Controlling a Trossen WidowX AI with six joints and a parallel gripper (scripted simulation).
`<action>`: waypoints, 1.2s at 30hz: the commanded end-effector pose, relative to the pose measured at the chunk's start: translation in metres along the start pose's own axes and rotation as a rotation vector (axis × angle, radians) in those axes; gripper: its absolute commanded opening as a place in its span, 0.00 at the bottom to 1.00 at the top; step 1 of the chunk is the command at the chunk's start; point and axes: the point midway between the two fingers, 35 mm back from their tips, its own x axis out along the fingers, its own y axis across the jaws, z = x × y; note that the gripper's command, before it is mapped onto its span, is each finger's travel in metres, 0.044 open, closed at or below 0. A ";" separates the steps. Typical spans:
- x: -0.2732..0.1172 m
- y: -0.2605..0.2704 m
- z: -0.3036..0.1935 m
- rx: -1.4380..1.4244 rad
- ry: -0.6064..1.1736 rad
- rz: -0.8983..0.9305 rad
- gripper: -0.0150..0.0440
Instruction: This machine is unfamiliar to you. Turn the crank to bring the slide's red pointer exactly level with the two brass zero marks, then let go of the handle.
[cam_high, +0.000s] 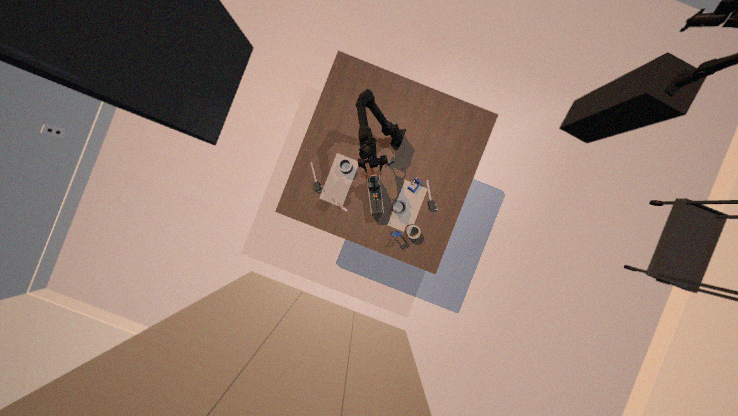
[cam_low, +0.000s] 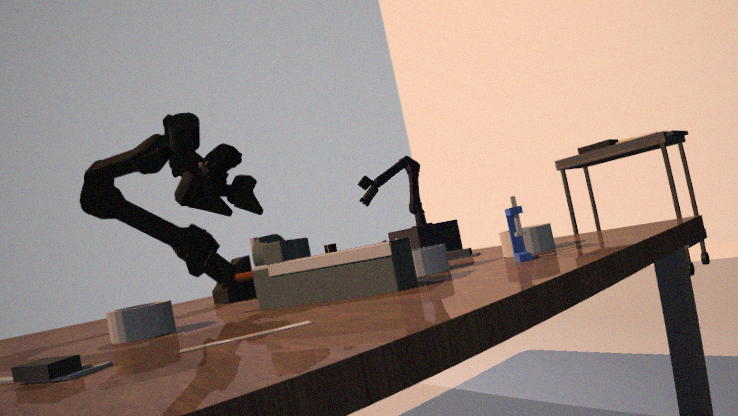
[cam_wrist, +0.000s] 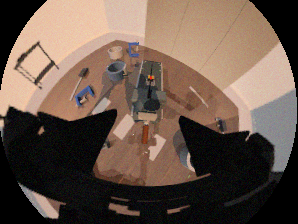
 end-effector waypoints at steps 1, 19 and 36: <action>-0.017 0.000 0.013 0.001 -0.002 -0.007 1.00; 0.035 0.003 0.074 0.265 0.009 -0.189 1.00; 0.086 0.022 0.100 0.466 -0.020 -0.330 1.00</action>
